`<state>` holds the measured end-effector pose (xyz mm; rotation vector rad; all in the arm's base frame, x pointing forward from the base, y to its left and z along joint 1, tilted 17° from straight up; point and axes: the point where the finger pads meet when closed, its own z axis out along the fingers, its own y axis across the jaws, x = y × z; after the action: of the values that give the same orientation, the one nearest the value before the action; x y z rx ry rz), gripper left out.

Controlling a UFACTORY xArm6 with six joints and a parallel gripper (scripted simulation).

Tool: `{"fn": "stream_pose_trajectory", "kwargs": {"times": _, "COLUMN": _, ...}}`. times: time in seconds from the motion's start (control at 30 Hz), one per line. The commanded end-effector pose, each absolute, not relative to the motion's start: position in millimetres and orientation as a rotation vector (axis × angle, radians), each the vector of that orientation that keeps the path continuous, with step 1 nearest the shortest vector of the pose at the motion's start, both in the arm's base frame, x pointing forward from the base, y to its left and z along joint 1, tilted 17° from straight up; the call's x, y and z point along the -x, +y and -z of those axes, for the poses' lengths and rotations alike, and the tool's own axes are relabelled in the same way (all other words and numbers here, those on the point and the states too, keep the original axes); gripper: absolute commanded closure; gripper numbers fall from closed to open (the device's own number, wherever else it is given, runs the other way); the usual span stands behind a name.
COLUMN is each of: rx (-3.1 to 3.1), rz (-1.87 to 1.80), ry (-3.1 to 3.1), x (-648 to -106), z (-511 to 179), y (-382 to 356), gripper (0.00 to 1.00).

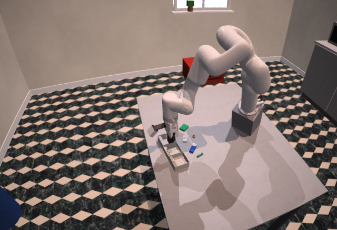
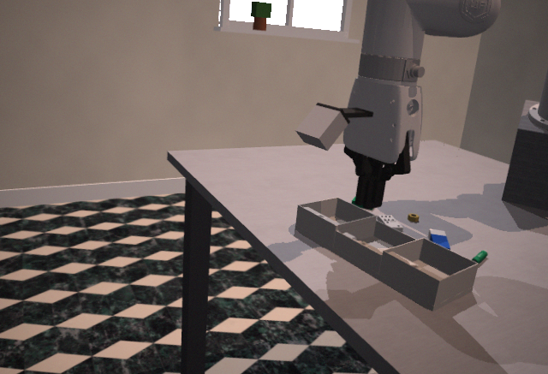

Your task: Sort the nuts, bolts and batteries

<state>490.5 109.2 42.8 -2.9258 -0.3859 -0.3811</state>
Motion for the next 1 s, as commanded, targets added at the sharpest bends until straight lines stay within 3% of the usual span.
{"fn": "stream_pose_trajectory", "kwargs": {"times": 0.0, "rx": 2.929, "rz": 0.385, "ry": -0.385, "x": -486, "z": -47, "y": 131, "gripper": 0.93}}
{"fn": "stream_pose_trajectory", "kwargs": {"times": 0.97, "rx": 2.929, "rz": 0.384, "ry": -0.385, "x": -497, "z": 0, "y": 144, "gripper": 0.93}}
